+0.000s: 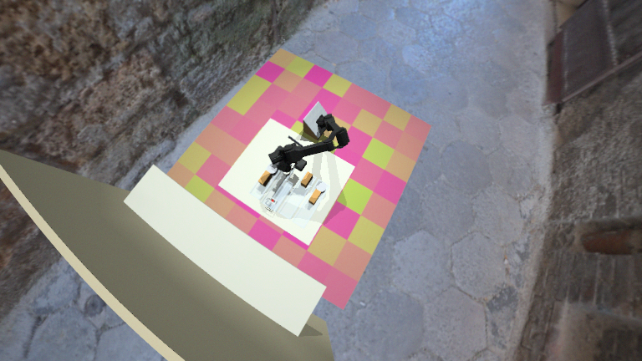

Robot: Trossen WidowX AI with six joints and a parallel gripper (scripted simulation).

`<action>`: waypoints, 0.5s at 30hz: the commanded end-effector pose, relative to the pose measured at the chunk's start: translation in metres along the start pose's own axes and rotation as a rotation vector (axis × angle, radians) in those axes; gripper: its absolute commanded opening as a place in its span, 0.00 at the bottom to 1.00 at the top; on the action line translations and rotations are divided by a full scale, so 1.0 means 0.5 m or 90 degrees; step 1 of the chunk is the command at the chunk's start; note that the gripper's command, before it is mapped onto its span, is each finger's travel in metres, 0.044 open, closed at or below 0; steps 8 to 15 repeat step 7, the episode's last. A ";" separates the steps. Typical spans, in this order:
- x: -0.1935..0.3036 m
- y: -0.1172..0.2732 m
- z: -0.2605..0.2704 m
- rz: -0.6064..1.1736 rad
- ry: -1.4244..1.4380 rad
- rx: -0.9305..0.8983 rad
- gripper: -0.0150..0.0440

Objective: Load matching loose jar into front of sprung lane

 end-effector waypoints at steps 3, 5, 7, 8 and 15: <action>0.045 -0.001 0.006 0.004 0.000 0.001 0.75; 0.059 0.000 0.008 0.005 0.000 0.001 0.75; 0.073 0.000 0.010 0.005 -0.001 0.001 0.75; 0.073 0.000 0.010 0.005 -0.001 0.001 0.75; 0.073 0.000 0.010 0.005 -0.001 0.001 0.75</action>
Point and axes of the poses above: the point midway between the two fingers, 35 mm back from their tips, its own y axis back along the fingers, its own z axis across the jaws, x = y × z, the point moved 4 cm from there along y, back along the fingers, and after that the axes turned 9 degrees about y, right-handed, at the moved point
